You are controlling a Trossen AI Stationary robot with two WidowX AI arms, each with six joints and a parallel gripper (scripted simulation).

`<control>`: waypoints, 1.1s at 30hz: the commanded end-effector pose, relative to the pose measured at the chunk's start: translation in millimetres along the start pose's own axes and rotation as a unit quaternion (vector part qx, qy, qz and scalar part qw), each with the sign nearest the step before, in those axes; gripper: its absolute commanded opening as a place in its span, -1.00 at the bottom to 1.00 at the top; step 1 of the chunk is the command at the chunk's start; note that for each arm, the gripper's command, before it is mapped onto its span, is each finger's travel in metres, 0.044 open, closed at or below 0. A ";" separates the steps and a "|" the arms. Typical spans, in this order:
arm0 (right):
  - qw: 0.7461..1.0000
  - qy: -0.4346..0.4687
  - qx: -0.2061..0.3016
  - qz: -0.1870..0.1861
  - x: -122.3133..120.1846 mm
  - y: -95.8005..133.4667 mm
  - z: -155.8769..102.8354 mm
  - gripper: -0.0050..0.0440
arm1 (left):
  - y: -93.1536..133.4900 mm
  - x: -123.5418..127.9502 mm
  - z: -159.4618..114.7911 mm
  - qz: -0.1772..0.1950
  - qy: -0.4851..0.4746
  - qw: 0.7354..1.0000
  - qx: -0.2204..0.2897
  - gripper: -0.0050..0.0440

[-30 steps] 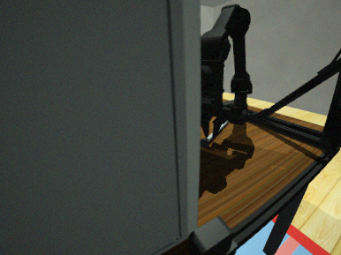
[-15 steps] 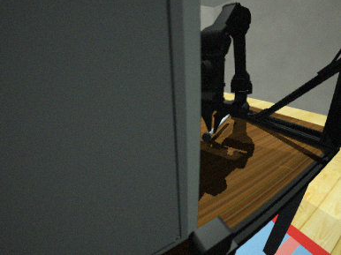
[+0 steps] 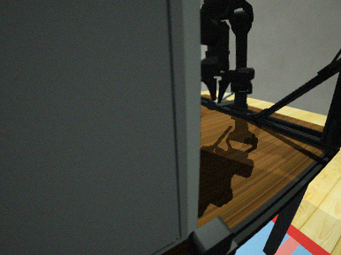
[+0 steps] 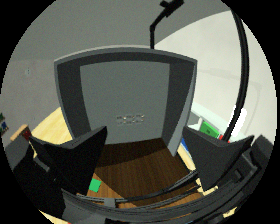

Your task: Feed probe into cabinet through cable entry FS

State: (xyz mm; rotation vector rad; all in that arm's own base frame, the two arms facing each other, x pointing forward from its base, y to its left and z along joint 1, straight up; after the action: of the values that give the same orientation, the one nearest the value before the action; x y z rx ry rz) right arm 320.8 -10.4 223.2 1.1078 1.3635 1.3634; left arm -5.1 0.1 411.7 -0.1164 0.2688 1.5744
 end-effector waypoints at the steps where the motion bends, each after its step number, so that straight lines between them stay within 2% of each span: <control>1: 1.000 -0.008 -0.005 -0.005 -1.7 5.2 -1.4 -0.80 | 0.0 0.0 -0.3 0.000 0.000 1.000 0.001 1.00; 5: 0.999 -0.028 -0.013 -0.013 -7.4 4.7 -0.2 -0.80 | 0.0 0.0 -0.3 0.000 0.000 1.000 0.001 1.00; 10: 0.992 -0.110 -0.047 -0.047 -34.1 -0.1 4.0 -0.80 | 0.0 0.0 -0.3 0.000 0.000 1.000 0.001 1.00; 15: 0.970 -0.211 -0.087 -0.088 -68.4 -5.7 5.8 -0.80 | 0.0 0.0 -0.3 0.000 0.000 1.000 0.001 1.00; 19: 0.942 -0.291 -0.120 -0.119 -96.3 -9.2 4.3 -0.80 | 0.0 0.0 -0.3 0.000 0.000 1.000 0.001 1.00; 21: 0.942 -0.291 -0.120 -0.119 -96.3 -9.2 4.3 -0.80 | 0.0 0.0 -0.3 0.000 0.000 1.000 0.001 1.00; 27: 0.883 -0.406 -0.170 -0.163 -138.5 -13.2 -3.0 -0.80 | 0.0 0.0 -0.3 0.000 0.000 1.000 0.001 1.00; 33: 0.804 -0.513 -0.221 -0.203 -179.9 -15.7 -16.5 -0.80 | 0.0 0.0 -0.3 0.000 0.000 1.000 0.001 1.00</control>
State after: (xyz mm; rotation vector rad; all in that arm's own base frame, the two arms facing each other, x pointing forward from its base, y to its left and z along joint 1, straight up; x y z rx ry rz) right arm 345.5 -170.6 213.4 0.9305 0.4740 0.6049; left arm -5.1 0.1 411.7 -0.1164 0.2689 1.5743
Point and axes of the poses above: on each arm, the point midway between the two fingers, 35 mm back from their tips, its own y axis back along the fingers, its own x axis across the jaws, z = x × y, the point moved 10 cm from there along y, back along the fingers, and after that the axes turned 14 degrees about y, right-handed, at the moved point
